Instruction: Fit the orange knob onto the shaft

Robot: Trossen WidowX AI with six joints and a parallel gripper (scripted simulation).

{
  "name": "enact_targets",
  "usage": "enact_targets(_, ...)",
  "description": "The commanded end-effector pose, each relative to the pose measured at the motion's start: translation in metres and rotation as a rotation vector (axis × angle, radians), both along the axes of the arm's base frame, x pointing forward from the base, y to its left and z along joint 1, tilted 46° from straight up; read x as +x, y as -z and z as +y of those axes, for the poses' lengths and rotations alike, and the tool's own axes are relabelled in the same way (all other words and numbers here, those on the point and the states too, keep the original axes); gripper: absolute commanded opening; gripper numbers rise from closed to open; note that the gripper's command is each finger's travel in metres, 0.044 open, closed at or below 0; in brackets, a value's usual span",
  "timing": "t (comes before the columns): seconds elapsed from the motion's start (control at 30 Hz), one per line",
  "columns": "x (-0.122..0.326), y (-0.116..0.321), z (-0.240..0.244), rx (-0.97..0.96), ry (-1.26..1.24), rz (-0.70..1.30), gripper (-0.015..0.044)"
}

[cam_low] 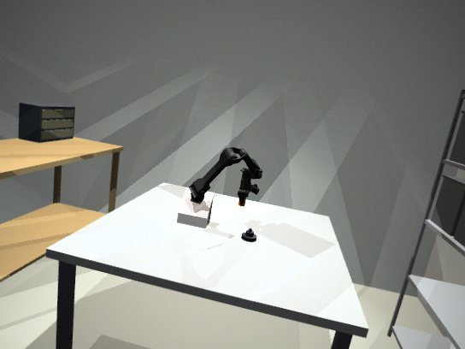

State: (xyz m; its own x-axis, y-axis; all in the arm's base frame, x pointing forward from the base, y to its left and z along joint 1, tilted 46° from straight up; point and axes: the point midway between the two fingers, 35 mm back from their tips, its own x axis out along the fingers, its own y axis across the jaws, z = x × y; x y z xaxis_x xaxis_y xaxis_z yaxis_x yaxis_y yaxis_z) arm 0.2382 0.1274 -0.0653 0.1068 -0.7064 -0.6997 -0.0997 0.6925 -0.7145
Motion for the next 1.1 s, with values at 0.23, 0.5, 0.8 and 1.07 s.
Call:
enact_targets(0.23, 0.000, -0.021, 0.014, 0.019, 0.011, -0.016, 0.0000)
enact_targets(0.5, 0.014, -0.029, 0.003, 0.039, 0.028, -0.025, 0.0000)
enact_targets(0.8, 0.032, -0.039, -0.012, 0.049, 0.020, -0.021, 0.0000)
enact_targets(1.07, 0.046, -0.050, -0.026, 0.055, 0.014, -0.019, 0.0000)
